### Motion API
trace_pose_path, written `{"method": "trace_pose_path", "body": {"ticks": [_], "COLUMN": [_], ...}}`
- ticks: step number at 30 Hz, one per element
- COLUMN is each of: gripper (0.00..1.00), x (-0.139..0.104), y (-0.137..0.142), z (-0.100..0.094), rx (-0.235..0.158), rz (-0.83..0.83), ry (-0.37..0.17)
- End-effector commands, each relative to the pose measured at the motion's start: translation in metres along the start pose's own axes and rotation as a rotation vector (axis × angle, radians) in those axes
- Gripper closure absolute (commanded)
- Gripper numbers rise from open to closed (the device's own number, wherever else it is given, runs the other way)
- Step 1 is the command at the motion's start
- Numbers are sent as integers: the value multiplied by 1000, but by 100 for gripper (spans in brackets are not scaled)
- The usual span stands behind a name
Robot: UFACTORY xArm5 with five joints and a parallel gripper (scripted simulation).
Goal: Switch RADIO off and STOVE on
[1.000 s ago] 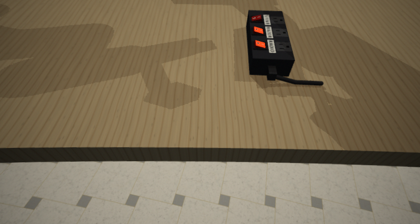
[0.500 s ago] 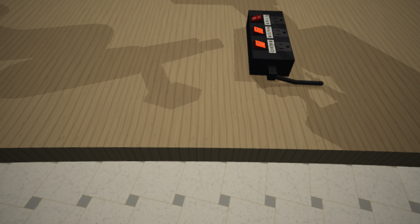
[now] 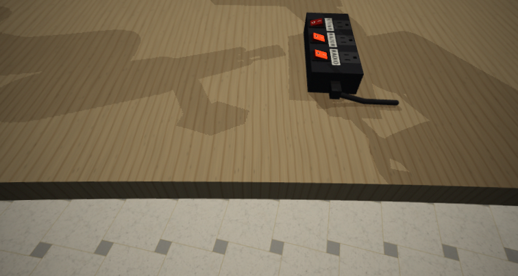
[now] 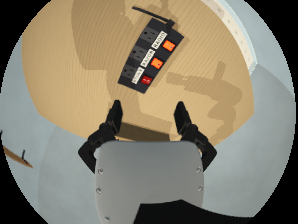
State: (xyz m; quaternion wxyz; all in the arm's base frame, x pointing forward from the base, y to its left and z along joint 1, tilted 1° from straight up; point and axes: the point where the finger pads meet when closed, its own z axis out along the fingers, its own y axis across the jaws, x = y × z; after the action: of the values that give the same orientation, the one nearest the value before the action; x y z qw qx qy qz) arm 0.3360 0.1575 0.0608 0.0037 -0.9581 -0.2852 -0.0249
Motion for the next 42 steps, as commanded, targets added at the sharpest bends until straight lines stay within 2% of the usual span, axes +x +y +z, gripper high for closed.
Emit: {"method": "trace_pose_path", "body": {"ticks": [1,12,20,35,37,39,41,42], "gripper": [0,0,0,0,0,0,0,0], "x": [1,1,4,18,18,22,22,24], "y": [0,0,0,0,0,0,0,0], "z": [-1,-1,0,3,3,4,4,5], "rx": [0,0,2,33,33,48,48,57], "rz": [0,-6,-77,-538,-538,-667,-667,-736], "ry": [3,2,-9,-77,-77,-94,-94,-103]}}
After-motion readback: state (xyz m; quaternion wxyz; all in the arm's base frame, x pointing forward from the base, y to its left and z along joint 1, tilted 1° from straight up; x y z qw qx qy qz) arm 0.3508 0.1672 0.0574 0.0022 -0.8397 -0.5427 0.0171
